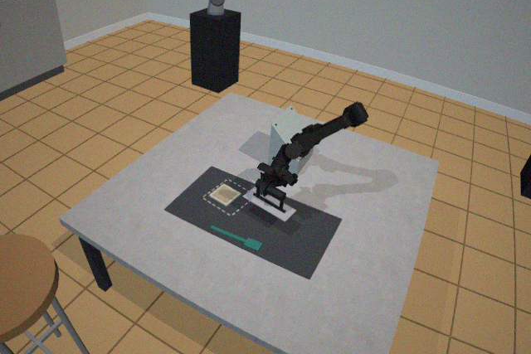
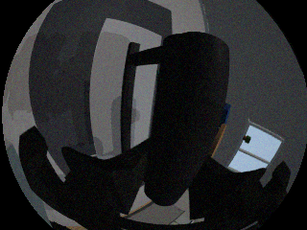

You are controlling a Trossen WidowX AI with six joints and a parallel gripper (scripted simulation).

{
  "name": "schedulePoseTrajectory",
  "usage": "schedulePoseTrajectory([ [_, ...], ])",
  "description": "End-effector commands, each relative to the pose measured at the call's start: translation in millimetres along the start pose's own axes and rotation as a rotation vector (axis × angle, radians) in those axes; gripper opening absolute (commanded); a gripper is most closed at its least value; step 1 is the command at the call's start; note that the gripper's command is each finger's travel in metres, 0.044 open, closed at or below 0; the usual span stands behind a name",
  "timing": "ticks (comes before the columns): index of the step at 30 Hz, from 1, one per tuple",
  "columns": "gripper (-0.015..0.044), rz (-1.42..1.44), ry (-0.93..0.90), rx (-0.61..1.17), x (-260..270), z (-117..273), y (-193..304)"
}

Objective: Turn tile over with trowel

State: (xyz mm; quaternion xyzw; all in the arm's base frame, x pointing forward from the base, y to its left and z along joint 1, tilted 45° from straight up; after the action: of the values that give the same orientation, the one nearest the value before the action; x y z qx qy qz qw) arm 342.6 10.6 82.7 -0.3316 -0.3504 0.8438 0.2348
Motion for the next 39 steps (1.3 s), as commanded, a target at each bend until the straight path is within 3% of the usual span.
schedulePoseTrajectory([
  [1,0.0000,-0.004,0.010,0.004,-1.6,0.7,-0.8],
  [27,0.0000,0.004,0.001,-0.006,-0.5,0.0,-1.2],
  [39,0.0000,0.223,-0.015,-0.317,-4.7,-20.0,-48.7],
])
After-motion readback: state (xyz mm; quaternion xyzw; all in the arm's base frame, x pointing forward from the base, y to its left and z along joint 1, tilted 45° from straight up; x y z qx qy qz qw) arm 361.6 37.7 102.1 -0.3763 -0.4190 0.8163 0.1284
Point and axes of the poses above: the point midway between the two fingers, 35 mm back from their tips, its own z axis back along the fingers, its own x axis across the jaws, y = z × x, the point moved 6 cm from there along z, back along the fingers, and after that the axes turned 6 degrees about -z, right-handed, at the moved point
